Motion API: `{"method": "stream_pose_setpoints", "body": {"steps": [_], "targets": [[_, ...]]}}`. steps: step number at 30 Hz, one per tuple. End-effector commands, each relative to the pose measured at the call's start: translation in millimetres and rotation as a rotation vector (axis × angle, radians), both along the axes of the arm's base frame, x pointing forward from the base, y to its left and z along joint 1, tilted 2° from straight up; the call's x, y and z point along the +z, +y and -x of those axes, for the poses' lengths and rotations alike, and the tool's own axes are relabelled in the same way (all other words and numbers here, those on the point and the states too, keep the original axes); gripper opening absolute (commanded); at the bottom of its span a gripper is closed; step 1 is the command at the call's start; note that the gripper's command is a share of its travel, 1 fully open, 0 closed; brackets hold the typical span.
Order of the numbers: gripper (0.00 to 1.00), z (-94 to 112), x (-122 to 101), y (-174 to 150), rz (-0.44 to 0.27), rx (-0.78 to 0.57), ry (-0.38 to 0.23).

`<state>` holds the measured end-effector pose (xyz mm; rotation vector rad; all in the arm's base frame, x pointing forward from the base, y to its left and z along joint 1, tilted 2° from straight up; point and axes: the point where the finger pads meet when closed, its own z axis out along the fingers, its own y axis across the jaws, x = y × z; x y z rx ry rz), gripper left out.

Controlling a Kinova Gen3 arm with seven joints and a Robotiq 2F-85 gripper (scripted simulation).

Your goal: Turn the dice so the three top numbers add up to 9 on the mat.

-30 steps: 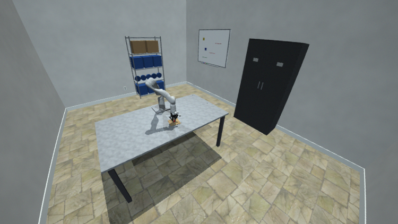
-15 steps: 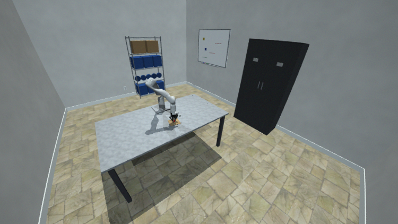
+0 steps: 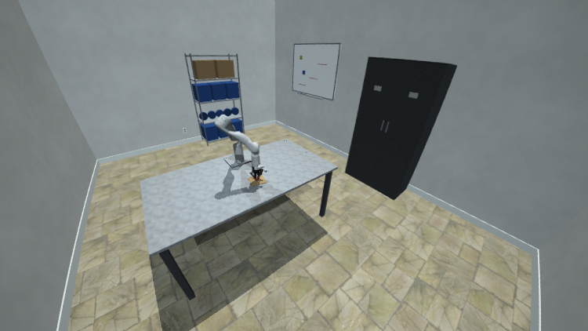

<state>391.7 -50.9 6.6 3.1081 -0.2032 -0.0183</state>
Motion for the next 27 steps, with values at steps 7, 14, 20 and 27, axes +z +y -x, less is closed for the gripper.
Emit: {"method": "stream_pose_setpoints", "body": {"steps": [7, 14, 20, 27], "targets": [[0.15, -0.5, 0.6, 0.0, 0.0, 0.0, -0.001], [0.27, -0.5, 0.6, 0.0, 0.0, 0.0, -0.001], [0.35, -0.5, 0.6, 0.0, 0.0, 0.0, -0.001], [0.35, -0.5, 0.6, 0.0, 0.0, 0.0, -0.001]]}}
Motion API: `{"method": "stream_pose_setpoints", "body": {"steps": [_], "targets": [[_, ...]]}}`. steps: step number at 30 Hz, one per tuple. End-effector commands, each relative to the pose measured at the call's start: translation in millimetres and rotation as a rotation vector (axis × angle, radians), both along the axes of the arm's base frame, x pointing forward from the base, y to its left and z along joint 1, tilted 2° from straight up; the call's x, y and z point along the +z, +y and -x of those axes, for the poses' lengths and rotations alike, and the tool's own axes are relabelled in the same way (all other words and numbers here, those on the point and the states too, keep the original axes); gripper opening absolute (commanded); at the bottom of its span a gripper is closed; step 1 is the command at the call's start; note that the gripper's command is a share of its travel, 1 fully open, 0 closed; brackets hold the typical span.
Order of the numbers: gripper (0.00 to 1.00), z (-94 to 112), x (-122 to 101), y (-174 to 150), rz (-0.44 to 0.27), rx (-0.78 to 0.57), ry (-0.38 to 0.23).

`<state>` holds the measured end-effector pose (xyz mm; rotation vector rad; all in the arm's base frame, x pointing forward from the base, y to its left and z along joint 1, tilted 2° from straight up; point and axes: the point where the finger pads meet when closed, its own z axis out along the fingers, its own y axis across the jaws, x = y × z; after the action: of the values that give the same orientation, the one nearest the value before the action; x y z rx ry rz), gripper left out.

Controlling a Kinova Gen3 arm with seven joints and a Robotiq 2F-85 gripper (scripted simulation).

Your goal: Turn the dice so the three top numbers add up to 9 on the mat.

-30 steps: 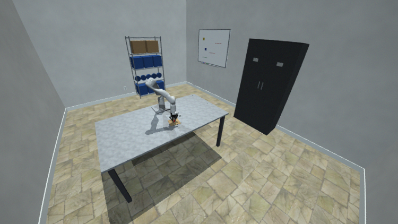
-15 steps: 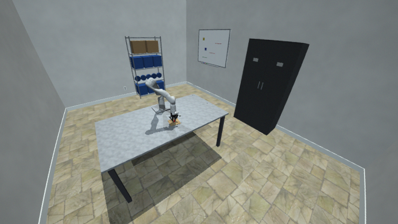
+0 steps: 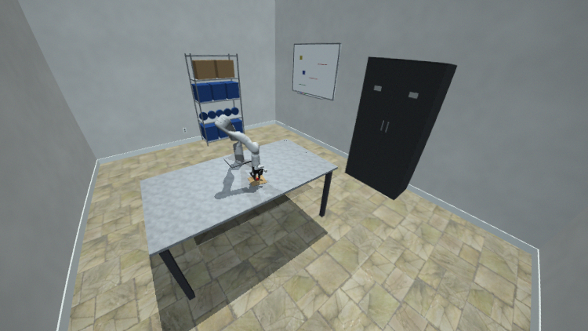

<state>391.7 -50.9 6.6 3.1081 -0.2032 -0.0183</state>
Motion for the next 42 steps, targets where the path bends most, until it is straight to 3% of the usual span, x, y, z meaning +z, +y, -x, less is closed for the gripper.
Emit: {"method": "stream_pose_setpoints", "body": {"steps": [1, 12, 27, 37, 38, 42], "targets": [[0.35, 0, 1, 0, 0.0, 0.0, -0.001], [0.35, -1, 8, 0, 0.0, 0.0, -0.002], [0.35, -1, 79, 2, 0.0, 0.0, -0.002], [0.35, -2, 91, 2, 0.0, 0.0, -0.001], [1.0, -2, 91, 2, 0.0, 0.0, -0.001], [1.0, -2, 91, 2, 0.0, 0.0, -0.001]]}}
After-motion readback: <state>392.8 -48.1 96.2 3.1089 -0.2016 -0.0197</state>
